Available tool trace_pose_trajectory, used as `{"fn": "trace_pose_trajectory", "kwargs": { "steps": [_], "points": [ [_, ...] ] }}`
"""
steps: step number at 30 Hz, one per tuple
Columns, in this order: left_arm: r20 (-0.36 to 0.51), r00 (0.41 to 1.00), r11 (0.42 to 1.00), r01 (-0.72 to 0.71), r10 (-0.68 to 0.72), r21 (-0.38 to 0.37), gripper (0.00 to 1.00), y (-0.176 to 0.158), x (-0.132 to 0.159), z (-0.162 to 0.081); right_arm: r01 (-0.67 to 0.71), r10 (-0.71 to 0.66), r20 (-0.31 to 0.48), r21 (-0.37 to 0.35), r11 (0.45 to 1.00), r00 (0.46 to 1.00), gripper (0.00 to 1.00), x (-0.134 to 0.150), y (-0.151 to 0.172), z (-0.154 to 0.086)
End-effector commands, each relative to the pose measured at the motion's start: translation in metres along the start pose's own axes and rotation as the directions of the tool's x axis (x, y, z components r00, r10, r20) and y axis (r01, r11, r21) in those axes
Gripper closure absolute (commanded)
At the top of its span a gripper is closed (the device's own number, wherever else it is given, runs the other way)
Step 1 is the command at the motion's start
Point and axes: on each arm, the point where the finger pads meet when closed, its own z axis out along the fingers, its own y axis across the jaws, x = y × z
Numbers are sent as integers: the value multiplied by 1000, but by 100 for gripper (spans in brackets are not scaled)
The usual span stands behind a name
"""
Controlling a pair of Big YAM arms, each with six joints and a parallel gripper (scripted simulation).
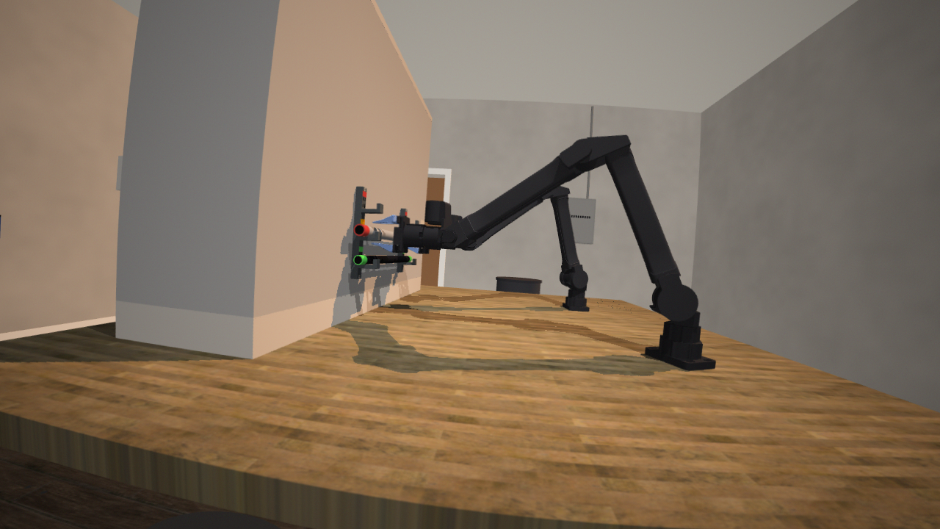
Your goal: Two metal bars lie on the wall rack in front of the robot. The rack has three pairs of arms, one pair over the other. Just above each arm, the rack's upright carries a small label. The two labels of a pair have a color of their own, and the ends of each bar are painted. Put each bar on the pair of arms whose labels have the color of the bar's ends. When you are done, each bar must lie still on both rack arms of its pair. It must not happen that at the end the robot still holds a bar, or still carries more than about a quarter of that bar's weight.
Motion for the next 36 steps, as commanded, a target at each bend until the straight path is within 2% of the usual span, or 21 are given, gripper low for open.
{"fn": "trace_pose_trajectory", "kwargs": {
  "steps": [1, 36],
  "points": [
    [-9, 999, 999, 35, -36, -34, 41, 19, 4, 16, -29, 30, -7, 31, 999, 1000, 41, 0, -18, 18],
    [-9, 999, 999, 35, -35, -34, 85, 19, 5, 17, -29, 29, -7, 31, 999, 1000, 85, 1, -18, 19]
  ]
}}
